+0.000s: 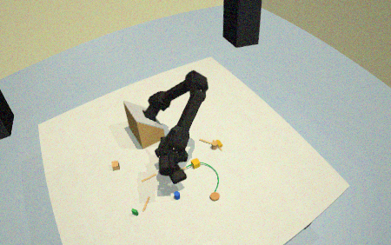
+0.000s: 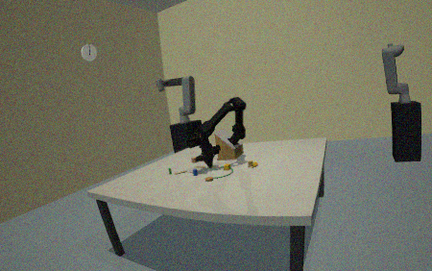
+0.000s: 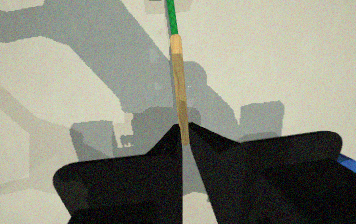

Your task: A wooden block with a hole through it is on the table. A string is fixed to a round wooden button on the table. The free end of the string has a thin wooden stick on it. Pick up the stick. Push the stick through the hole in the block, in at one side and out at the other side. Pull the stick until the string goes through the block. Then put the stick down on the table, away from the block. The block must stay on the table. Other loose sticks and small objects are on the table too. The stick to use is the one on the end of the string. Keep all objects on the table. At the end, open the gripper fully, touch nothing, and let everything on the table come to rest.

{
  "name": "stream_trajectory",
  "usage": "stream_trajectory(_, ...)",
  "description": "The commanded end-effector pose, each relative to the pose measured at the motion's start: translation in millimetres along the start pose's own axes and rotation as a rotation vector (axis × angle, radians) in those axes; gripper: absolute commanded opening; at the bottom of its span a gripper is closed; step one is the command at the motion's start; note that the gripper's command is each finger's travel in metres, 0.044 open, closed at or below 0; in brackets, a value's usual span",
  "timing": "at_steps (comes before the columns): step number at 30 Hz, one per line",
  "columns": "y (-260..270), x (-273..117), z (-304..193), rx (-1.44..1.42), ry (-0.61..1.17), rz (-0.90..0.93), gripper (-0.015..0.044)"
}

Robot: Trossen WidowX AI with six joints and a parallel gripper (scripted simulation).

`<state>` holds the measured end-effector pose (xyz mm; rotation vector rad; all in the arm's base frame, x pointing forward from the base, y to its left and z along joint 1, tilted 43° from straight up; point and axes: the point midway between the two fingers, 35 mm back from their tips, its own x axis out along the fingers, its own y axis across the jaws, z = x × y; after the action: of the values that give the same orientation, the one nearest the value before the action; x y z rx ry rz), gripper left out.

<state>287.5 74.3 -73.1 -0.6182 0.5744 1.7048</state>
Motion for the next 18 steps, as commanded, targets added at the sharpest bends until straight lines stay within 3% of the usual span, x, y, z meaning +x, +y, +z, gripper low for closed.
stream_trajectory(1, 3, 0, -5, 0.011, 0.003, 0.002, 0.0000)
stream_trajectory(16, 2, 10, -19, 0.003, 0.001, -0.037, 0.0000)
stream_trajectory(18, 1, 7, -18, -0.001, 0.006, -0.036, 0.0053)
